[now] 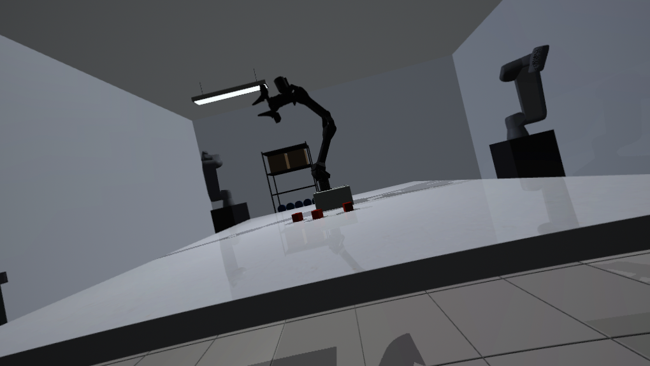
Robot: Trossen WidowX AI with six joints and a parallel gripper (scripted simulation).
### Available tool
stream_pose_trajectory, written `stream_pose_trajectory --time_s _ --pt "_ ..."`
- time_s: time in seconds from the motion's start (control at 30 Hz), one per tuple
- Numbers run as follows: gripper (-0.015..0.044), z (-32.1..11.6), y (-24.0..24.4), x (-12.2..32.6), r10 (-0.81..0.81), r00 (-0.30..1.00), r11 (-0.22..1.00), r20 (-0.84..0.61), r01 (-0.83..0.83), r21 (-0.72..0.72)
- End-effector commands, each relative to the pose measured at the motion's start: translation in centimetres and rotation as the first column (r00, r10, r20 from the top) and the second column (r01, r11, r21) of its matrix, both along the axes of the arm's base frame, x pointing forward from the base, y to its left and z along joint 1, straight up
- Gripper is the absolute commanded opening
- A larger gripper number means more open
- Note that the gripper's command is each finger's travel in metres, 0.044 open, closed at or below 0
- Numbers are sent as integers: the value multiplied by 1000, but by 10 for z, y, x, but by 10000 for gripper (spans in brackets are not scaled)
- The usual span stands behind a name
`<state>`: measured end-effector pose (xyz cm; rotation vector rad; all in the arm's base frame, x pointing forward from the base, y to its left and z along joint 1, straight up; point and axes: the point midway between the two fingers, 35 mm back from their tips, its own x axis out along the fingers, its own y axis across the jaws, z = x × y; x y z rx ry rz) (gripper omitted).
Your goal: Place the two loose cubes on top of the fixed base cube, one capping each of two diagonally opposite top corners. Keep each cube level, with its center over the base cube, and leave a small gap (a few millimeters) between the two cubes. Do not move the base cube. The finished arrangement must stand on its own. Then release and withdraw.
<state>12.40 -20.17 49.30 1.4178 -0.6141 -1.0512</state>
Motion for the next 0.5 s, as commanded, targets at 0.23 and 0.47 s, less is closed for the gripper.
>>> stream_pose_trajectory --time_s 0.23,0.47 --pt "265 -98 -4 102 414 647 868 -641 -493 63" --pt "265 -159 18 152 496 202 639 -845 -744 197"
